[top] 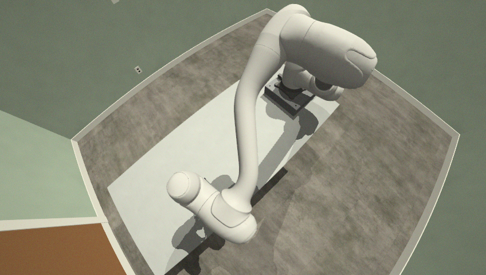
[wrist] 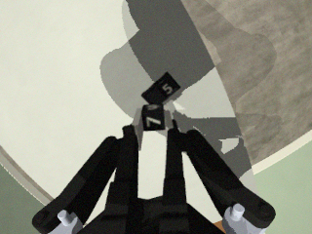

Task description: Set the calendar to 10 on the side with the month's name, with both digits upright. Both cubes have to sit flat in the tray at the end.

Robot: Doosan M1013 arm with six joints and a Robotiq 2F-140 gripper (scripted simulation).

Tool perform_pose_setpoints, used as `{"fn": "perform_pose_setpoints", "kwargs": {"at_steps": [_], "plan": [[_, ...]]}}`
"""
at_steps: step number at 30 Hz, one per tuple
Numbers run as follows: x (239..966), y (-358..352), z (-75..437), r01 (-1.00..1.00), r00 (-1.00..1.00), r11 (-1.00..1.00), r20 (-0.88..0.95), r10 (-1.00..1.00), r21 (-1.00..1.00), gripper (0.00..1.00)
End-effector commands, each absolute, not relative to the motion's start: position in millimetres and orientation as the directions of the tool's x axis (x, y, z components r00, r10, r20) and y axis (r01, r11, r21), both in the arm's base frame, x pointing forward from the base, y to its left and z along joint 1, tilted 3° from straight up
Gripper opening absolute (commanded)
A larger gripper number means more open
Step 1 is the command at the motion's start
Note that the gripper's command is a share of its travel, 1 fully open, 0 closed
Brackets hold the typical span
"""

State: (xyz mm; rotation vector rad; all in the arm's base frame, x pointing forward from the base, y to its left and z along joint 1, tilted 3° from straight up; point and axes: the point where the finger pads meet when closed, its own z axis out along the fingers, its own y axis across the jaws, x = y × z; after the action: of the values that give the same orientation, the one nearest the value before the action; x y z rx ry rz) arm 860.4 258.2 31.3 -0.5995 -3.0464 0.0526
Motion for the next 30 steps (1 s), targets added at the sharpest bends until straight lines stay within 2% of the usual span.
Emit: {"fn": "perform_pose_setpoints", "kwargs": {"at_steps": [1, 13, 15, 17, 30], "plan": [[860.4, 258.2, 31.6, 0.213, -0.976, 0.977, 0.039, 0.214, -0.029, 0.24], [860.4, 258.3, 31.6, -0.208, -0.977, 0.978, 0.047, -0.208, -0.010, 0.24], [860.4, 258.3, 31.6, -0.208, -0.977, 0.978, 0.047, -0.208, -0.010, 0.24], [860.4, 258.3, 31.7, -0.334, -0.941, 0.942, 0.048, -0.334, -0.004, 0.24], [860.4, 258.3, 31.7, -0.695, -0.718, 0.719, 0.046, -0.695, 0.017, 0.24]]}}
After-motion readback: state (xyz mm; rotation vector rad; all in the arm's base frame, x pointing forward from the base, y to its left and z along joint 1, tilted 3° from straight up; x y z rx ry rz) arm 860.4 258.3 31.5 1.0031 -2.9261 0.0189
